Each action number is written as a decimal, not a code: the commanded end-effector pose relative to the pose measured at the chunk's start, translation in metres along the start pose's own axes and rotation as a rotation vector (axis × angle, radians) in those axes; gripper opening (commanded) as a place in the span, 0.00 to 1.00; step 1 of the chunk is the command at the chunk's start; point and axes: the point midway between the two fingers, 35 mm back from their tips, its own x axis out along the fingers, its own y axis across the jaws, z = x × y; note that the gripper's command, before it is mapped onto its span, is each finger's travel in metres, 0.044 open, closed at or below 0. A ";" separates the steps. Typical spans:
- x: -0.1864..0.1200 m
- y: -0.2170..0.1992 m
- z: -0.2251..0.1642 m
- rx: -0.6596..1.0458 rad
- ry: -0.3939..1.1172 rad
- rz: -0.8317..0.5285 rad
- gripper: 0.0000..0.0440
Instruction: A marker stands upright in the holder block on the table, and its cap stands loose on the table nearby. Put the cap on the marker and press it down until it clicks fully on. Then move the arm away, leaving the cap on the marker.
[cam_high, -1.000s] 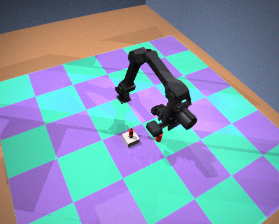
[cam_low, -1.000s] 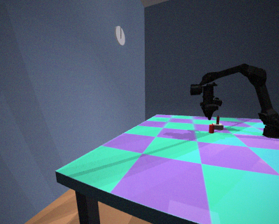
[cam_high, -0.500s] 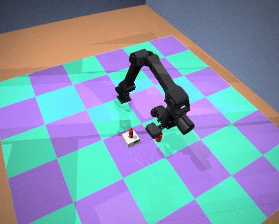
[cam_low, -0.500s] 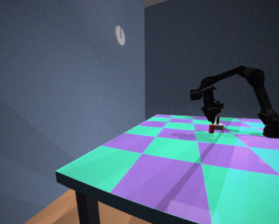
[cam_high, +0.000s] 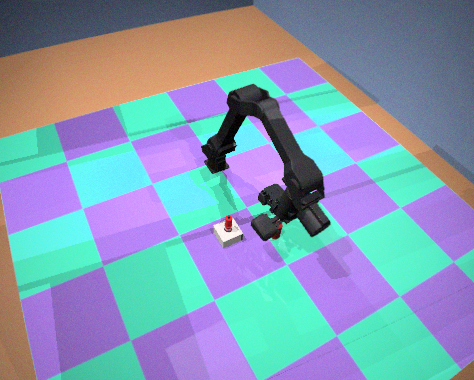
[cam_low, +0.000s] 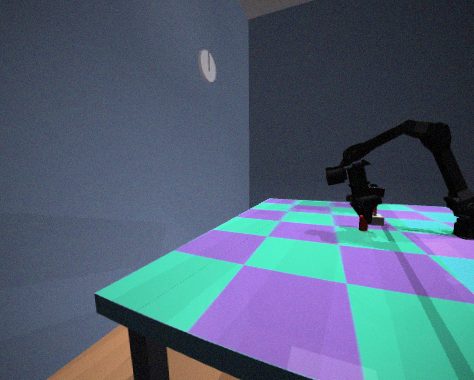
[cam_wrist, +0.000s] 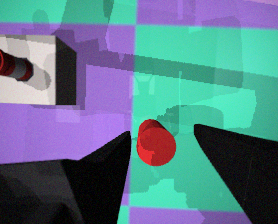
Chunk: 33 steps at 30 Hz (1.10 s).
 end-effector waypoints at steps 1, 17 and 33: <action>0.012 0.000 0.001 -0.023 -0.017 -0.003 0.62; -0.001 0.007 0.003 -0.065 0.029 0.044 0.11; -0.054 0.023 0.020 -0.052 0.102 0.052 0.08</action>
